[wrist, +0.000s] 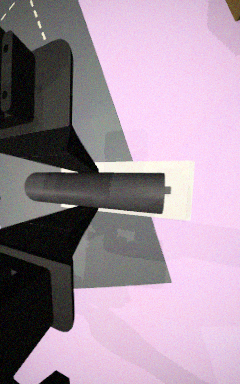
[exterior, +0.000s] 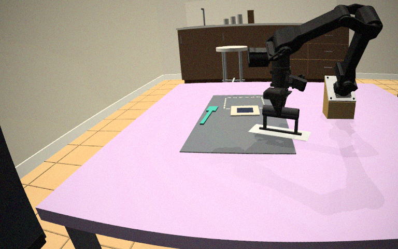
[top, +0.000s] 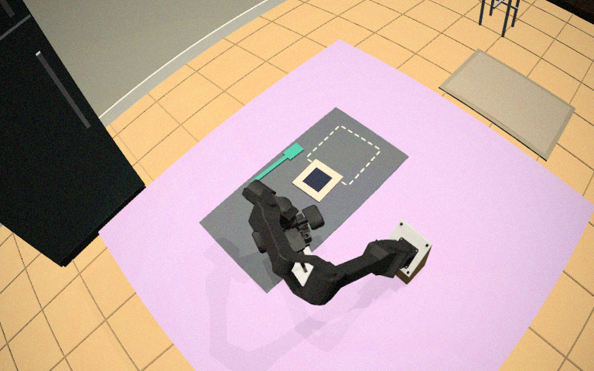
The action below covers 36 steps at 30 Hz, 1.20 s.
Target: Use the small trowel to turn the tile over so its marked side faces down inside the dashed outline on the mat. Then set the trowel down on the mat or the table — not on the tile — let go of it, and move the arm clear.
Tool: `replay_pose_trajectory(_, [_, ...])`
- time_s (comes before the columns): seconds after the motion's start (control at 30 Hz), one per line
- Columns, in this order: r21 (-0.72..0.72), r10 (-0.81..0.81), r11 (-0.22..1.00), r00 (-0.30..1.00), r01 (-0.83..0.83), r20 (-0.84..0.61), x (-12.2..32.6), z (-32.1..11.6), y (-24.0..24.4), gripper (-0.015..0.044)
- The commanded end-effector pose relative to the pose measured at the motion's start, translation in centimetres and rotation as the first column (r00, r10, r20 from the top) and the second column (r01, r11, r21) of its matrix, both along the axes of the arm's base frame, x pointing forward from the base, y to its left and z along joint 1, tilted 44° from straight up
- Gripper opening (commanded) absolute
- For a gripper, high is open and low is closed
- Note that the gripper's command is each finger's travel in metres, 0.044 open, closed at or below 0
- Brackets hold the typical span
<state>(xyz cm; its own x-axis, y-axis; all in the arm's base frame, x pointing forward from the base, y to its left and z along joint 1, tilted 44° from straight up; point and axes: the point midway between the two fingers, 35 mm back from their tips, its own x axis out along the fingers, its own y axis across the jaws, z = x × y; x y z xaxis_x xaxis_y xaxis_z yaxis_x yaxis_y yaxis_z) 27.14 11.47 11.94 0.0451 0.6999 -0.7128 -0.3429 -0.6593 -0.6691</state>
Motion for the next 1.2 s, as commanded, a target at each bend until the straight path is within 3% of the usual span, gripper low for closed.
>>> replay_pose_trajectory(0.0, [-0.003, 0.021, 1.000, 1.000, -0.021, 0.021, 0.0, -0.1, 0.0, 0.0130])
replay_pose_trajectory(0.2, [-0.003, 0.021, 1.000, 1.000, -0.021, 0.021, 0.0, -0.1, 0.0, 0.0270])
replay_pose_trajectory(0.8, [-0.003, 0.021, 1.000, 1.000, -0.021, 0.021, 0.0, -0.1, 0.0, 0.0270])
replay_pose_trajectory(0.97, [-0.004, 0.022, 1.000, 1.000, -0.021, 0.020, -0.2, 2.9, -3.0, 0.0270])
replay_pose_trajectory(1.17, [-0.004, 0.017, 1.000, 1.000, -0.017, 0.016, -0.2, 3.1, -3.2, 0.0270])
